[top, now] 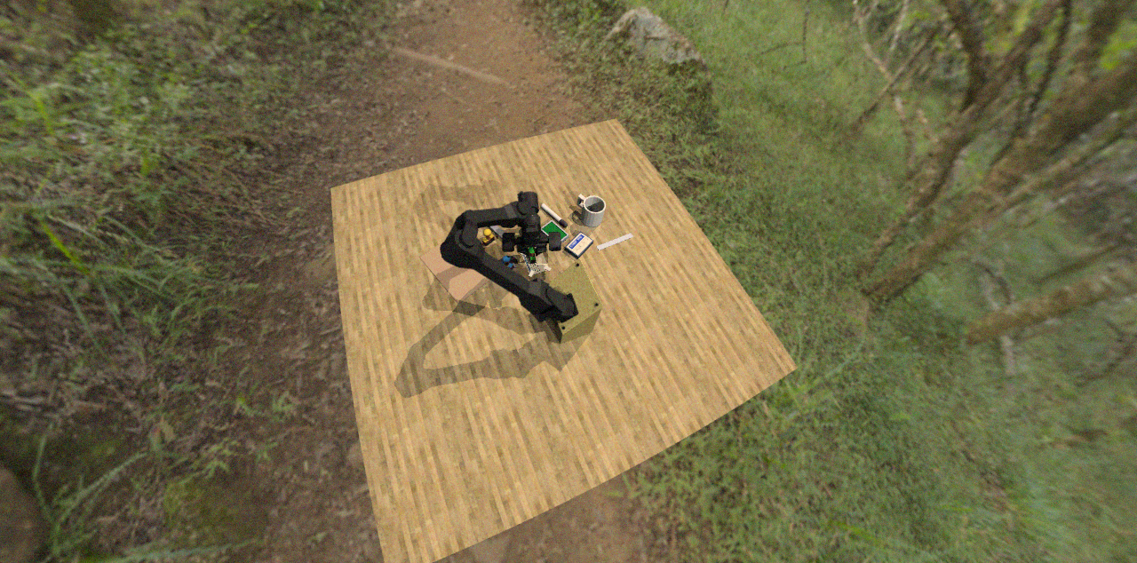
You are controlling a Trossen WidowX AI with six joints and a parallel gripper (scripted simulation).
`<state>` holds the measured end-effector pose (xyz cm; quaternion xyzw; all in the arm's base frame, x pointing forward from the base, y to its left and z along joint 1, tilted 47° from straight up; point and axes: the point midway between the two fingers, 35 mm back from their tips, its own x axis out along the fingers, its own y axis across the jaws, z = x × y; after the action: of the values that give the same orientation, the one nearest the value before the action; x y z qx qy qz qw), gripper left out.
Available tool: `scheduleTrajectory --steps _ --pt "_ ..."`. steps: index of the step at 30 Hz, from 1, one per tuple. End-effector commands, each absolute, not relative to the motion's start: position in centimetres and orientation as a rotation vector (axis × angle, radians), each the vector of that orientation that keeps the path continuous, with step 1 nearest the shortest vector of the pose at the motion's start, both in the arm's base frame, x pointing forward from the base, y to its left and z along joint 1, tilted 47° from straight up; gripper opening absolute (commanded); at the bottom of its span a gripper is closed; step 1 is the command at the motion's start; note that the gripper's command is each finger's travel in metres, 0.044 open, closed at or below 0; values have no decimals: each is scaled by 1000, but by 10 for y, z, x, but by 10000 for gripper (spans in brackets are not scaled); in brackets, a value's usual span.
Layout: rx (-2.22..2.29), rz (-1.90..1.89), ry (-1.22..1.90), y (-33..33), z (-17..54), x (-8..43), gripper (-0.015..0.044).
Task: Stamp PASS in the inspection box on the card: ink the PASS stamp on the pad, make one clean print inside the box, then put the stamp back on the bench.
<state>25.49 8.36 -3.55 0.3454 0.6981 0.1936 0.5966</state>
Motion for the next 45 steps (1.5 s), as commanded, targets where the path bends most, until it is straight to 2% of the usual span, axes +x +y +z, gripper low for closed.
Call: scheduleTrajectory --steps 1,45 --pt "804 451 1620 85 -36 255 0" --pt "801 448 1620 68 -21 258 0"
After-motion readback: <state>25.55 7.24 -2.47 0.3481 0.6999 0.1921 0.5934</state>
